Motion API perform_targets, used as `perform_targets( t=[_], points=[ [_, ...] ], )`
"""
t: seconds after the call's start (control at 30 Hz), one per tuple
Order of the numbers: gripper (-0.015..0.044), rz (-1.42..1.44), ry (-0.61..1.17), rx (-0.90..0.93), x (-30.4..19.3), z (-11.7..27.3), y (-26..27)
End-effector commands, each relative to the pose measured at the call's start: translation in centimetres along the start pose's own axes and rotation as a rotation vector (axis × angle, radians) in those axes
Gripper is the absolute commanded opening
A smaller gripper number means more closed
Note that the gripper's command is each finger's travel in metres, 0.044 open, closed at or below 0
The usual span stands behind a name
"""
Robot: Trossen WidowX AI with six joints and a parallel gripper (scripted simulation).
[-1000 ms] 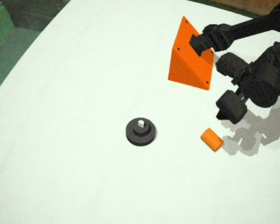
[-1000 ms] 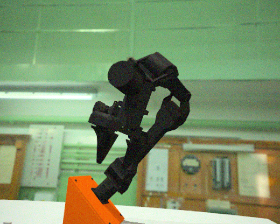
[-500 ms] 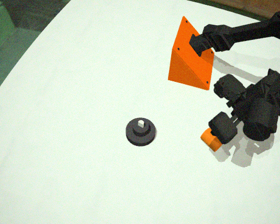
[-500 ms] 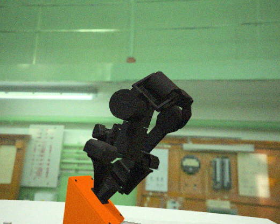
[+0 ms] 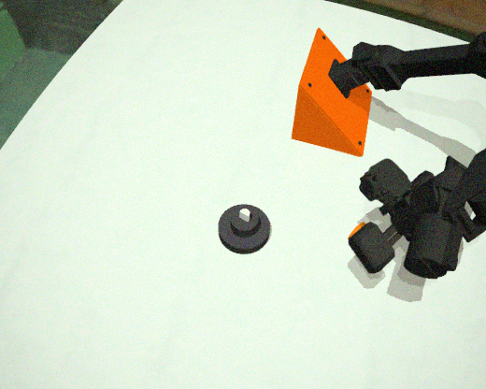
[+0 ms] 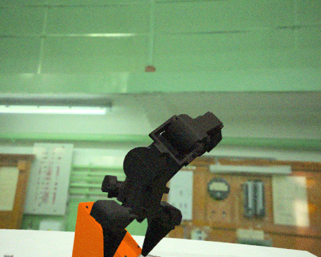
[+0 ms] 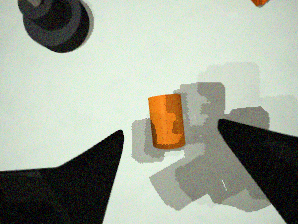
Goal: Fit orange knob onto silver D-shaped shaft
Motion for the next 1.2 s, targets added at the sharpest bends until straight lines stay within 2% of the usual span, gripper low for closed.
perform_targets(
  t=[0.0,0.9,1.17],
  points=[
    [0.044,-0.009,0.006,-0.002,-0.1,-0.6,0.1],
    [0.044,-0.008,0.007,-0.003,-1.5,-4.5,0.3],
    [0.024,-0.008,0.007,-0.003,-1.5,-4.5,0.3]
  ],
)
Point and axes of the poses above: the point midway between the two fingers, 35 mm back from their tips, its own z axis back along the fingers, its own y axis across the jaws, x = y × z, the point moved 2 cm from there along z, back along the fingers, and after that the axes turned 14 degrees about z, right-handed, at the moved point
